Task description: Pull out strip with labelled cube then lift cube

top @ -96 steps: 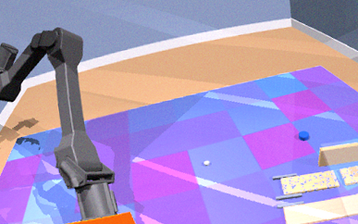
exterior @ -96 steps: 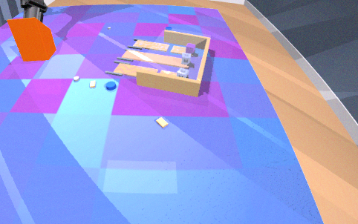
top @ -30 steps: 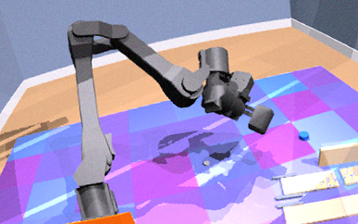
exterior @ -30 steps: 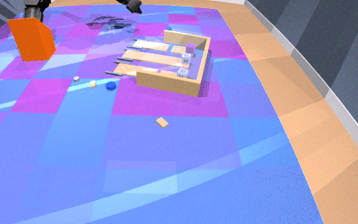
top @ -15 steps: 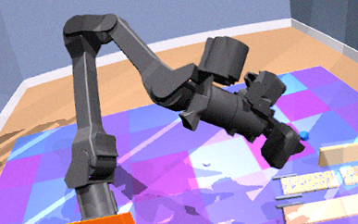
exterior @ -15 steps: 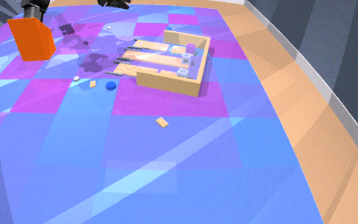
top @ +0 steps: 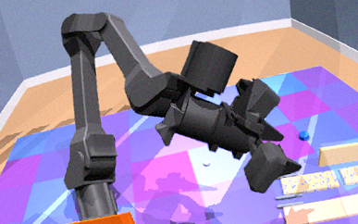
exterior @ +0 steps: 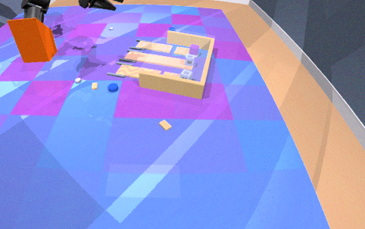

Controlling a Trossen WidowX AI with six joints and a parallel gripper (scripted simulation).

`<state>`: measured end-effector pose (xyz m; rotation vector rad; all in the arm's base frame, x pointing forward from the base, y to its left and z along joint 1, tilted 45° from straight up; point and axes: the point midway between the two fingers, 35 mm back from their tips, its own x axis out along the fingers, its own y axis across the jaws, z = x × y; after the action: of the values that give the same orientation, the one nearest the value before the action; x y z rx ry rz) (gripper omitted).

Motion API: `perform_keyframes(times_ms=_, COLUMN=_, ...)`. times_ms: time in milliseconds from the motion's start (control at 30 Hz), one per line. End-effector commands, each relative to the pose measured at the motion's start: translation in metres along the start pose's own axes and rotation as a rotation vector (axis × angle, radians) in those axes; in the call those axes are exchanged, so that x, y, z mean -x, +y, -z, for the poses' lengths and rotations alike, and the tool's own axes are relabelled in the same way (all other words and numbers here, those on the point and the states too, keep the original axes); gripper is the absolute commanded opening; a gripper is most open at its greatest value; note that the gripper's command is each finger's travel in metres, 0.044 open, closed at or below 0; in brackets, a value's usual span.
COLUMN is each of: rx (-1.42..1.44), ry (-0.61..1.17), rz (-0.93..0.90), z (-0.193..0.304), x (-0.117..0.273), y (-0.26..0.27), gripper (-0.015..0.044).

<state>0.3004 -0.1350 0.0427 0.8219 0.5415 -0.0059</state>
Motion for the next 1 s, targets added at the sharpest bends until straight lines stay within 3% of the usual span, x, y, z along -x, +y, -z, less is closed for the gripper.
perform_keyframes(times_ms=0, rx=0.002, ry=0.003, rz=-0.002, z=0.001, x=0.0, y=0.0, gripper=0.04)
perform_keyframes(times_ms=133, rx=0.002, ry=0.003, rz=-0.002, z=0.001, x=0.0, y=0.0, gripper=0.04)
perform_keyframes(times_ms=233, rx=-0.014, ry=0.065, rz=0.004, z=0.001, x=-0.011, y=-0.003, gripper=0.0321)
perform_keyframes(times_ms=633, rx=-0.1, ry=0.599, rz=0.047, z=0.024, x=-0.088, y=0.003, gripper=0.0006)
perform_keyframes(times_ms=867, rx=-0.138, ry=0.923, rz=0.069, z=0.053, x=-0.11, y=0.018, gripper=0.0)
perform_keyframes(times_ms=967, rx=-0.142, ry=0.954, rz=0.071, z=0.056, x=-0.11, y=0.018, gripper=0.0)
